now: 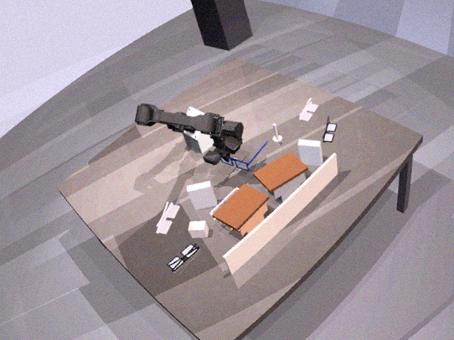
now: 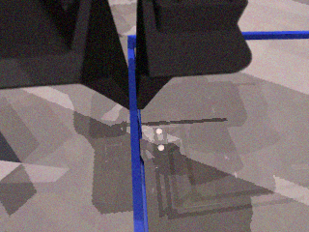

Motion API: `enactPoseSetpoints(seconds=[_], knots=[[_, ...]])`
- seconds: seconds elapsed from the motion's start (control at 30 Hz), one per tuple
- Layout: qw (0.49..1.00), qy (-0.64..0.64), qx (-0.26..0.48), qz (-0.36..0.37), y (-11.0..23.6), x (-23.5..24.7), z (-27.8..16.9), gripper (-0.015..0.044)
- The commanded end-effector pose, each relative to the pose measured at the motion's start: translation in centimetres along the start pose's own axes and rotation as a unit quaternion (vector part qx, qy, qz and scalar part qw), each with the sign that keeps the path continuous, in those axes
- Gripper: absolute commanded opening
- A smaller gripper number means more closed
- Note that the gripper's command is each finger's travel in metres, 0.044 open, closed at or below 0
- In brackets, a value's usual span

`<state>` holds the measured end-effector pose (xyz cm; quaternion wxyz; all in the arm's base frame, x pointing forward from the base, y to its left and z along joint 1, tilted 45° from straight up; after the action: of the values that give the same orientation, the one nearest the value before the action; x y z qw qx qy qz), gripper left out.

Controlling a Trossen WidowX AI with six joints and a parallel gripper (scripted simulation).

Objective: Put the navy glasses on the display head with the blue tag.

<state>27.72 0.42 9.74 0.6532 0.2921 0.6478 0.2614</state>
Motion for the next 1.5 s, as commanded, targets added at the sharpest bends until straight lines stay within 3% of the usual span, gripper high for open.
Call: enactPoseSetpoints(seconds=[0.0,1.47], knots=[[1.0,0.005,0.003,-0.002,-0.5,0.1,-0.1,0.0],[1.0,0.005,0.003,-0.005,-4.5,0.0,-0.4,0.0]])
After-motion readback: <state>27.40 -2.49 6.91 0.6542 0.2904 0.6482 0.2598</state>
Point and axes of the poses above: the point midway between the two fingers, 35 mm back from their tips, its own y axis back along the fingers, its own x axis across the jaws, z = x × y, the point moved 9 cm from there along y, back along the fingers, and after that the axes turned 8 degrees about -y, right-handed, at the moved point
